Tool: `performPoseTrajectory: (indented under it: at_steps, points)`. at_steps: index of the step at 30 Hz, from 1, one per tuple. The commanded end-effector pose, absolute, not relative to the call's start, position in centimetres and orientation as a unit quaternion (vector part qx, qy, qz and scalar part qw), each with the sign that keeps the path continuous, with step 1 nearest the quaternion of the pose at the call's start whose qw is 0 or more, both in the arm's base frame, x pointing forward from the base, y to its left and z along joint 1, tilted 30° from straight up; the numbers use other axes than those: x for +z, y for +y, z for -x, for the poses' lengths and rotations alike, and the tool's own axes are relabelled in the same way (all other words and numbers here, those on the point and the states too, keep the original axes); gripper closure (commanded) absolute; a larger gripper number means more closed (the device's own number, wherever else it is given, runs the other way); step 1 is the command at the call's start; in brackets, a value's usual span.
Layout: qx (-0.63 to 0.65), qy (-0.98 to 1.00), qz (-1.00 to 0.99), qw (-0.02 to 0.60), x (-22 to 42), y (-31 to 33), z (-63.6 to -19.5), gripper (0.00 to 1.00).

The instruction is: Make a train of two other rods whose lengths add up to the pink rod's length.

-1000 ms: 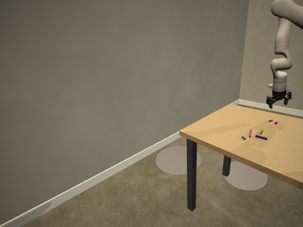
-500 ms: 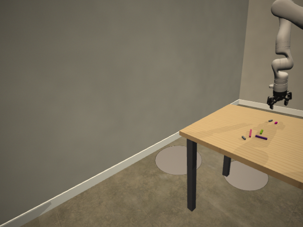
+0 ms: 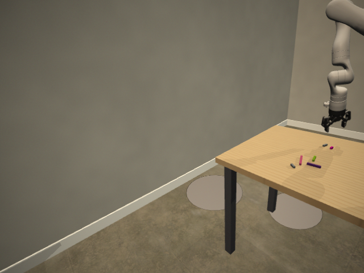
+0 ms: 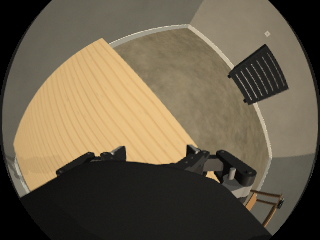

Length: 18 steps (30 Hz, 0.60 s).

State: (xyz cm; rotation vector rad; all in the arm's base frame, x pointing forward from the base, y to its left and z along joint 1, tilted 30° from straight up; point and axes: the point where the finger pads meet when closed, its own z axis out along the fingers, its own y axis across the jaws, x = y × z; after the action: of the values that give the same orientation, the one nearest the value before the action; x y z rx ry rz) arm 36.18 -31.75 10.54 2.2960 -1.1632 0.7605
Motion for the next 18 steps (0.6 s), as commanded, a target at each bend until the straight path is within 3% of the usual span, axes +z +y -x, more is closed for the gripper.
performPoseTrajectory:
  at_steps: [1, 18]
  points:
    - [0.270, -0.414, -0.839, 0.225, 10.08, -31.53, -35.86, 0.00]
    - [0.265, -0.390, -0.853, 0.222, 9.65, -31.16, -35.68, 0.00]
